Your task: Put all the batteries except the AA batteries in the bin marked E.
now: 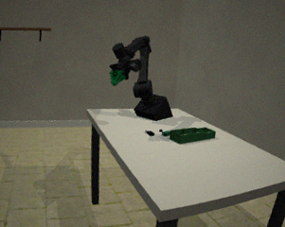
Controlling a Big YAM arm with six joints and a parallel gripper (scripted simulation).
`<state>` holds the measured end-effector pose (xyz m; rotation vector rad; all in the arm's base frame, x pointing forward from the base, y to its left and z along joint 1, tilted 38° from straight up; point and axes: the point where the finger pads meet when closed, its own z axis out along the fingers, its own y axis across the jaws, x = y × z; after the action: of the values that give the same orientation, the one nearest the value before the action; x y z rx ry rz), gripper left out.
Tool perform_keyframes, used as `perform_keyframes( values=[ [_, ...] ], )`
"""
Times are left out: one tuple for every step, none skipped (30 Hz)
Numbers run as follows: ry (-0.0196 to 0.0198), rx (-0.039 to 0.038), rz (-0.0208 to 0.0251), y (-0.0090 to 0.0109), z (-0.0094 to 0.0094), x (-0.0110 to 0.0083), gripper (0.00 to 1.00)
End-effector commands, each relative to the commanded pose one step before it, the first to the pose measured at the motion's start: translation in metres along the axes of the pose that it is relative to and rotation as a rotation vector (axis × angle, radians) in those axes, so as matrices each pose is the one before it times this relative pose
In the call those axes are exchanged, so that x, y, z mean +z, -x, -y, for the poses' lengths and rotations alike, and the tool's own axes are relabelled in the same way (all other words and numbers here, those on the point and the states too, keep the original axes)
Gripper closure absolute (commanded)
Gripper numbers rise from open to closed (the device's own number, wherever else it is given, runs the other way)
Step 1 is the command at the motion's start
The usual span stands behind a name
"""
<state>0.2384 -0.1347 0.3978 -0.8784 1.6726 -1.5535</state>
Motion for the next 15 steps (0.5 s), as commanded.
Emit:
perform_keyframes(
  values=[
    [-0.00013,-0.0001,0.00011,0.00008,0.00003,-0.00004,0.91],
    [0.0,0.0,0.0,0.0,0.0,0.0,0.91],
    [0.0,0.0,0.0,0.0,0.0,0.0,0.91],
    [0.0,0.0,0.0,0.0,0.0,0.0,0.91],
    [0.0,0.0,0.0,0.0,0.0,0.0,0.91],
    [0.0,0.0,0.0,0.0,0.0,0.0,0.91],
    [0.0,0.0,0.0,0.0,0.0,0.0,0.91],
    [0.0,0.0,0.0,0.0,0.0,0.0,0.91],
    [0.0,0.0,0.0,0.0,0.0,0.0,0.91],
    [0.0,0.0,0.0,0.0,0.0,0.0,0.91],
    [0.0,0.0,0.0,0.0,0.0,0.0,0.91],
    [0.0,0.0,0.0,0.0,0.0,0.0,0.91],
    [-0.02441,0.00507,-0.00445,-0.00344,0.00228,0.00604,0.91],
    [0.00007,-0.00457,0.00004,-0.00193,-0.00643,0.00505,0.91],
    [0.0001,-0.00304,0.00004,-0.00193,-0.00645,0.00505,0.91]
  ],
)
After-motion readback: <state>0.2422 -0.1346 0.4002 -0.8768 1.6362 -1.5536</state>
